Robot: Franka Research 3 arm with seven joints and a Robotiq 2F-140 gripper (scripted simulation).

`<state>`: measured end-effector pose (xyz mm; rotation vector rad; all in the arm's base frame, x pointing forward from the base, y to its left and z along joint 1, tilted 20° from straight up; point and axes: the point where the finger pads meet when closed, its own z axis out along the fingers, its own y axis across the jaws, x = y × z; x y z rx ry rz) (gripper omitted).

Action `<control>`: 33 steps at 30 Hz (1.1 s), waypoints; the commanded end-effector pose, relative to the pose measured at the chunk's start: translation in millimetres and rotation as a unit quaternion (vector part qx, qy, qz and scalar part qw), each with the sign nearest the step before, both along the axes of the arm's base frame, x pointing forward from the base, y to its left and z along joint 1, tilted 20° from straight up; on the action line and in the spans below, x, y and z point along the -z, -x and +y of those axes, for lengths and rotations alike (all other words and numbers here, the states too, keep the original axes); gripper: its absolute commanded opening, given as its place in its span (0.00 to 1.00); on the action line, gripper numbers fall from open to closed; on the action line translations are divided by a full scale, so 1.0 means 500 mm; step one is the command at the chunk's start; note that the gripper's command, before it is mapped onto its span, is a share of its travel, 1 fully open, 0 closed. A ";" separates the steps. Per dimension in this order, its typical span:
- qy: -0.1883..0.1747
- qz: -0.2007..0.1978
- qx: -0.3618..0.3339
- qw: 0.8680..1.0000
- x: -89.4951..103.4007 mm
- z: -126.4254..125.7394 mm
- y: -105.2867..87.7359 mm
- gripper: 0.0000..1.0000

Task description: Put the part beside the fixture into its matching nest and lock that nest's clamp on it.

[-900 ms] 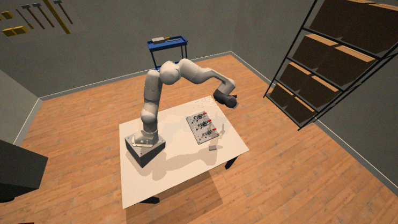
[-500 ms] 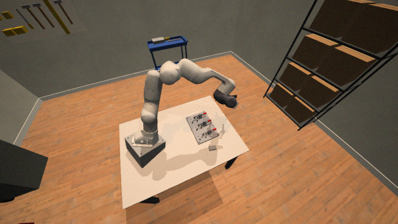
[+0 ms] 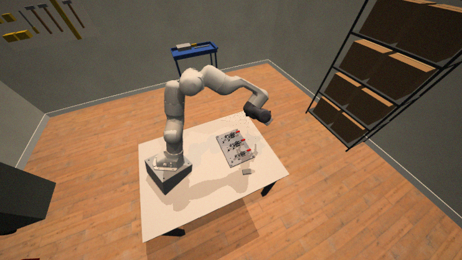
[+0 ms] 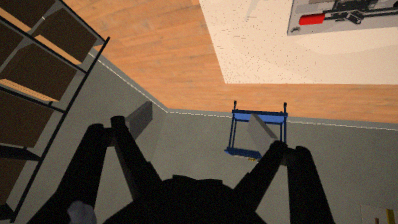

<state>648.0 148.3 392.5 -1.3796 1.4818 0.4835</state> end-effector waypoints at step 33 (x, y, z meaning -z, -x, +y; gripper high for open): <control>0.029 0.250 0.135 0.958 0.093 -0.016 0.180 1.00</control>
